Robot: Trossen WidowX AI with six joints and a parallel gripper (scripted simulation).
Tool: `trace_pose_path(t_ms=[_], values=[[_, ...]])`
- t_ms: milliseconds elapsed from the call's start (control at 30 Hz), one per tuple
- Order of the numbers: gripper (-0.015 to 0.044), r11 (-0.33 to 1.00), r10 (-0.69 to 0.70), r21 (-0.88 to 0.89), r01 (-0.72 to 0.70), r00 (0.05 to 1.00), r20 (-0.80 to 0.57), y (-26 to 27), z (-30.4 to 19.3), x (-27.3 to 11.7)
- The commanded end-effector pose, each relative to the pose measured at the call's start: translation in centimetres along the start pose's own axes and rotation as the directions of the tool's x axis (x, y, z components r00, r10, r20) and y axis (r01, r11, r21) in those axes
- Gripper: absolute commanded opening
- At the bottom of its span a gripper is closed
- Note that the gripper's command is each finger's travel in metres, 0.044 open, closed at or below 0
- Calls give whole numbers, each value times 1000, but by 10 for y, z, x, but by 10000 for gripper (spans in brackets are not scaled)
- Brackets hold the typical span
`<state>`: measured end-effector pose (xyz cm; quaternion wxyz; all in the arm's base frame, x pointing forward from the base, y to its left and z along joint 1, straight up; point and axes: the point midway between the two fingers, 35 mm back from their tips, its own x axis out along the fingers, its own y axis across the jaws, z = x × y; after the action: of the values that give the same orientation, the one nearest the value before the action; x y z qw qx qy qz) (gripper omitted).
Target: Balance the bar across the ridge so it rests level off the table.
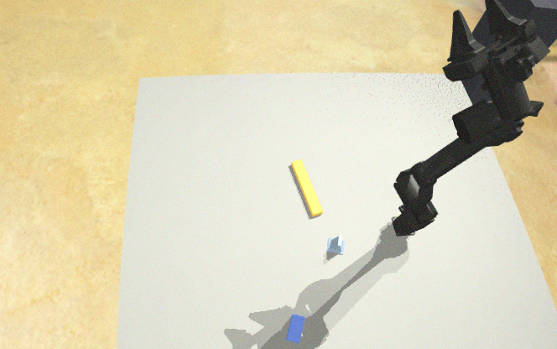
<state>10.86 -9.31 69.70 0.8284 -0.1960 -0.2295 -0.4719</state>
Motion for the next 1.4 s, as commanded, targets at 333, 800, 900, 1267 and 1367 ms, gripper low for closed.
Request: trace_pose_path(t_ms=[333,800,900,1267,1367], values=[[315,984,-5,178,-14,995,104,-40,20,-10],[315,899,-23,433,-59,983,182,-94,21,-12],[315,877,-28,476,-67,982,188,-103,18,-11],[315,789,-43,607,-97,976,212,-128,8,-3],[315,761,-54,642,-96,976,210,-136,2,0]])
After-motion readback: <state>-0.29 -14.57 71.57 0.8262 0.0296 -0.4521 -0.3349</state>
